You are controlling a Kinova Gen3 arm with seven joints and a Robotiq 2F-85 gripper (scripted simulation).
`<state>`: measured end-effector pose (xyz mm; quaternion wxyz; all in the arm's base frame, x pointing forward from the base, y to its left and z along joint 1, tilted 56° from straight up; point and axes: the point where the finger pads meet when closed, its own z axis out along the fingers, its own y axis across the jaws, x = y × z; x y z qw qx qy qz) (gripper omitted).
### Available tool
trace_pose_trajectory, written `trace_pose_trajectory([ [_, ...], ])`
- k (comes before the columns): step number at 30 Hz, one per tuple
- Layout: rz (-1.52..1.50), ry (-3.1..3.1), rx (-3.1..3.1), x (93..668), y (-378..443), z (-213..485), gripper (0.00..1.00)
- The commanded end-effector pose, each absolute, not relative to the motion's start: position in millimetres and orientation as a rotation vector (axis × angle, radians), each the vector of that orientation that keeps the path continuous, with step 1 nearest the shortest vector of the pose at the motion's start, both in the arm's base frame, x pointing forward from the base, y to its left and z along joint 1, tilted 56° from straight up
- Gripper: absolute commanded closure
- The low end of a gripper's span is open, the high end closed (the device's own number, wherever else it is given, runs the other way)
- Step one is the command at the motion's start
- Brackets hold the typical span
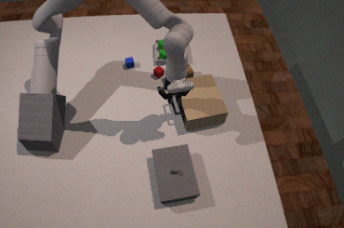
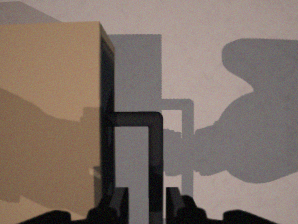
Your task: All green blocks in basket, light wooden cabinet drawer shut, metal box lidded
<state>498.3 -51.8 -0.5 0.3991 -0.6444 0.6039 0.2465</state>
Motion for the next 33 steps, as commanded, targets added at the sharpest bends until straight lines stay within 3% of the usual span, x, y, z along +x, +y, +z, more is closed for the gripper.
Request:
trace_pose_trajectory([
  [1, 0.621, 1.529, -1.630, 497, -60, 5, 0.70],
  [33, 0.621, 1.529, -1.630, 483, -131, 54, 0.70],
])
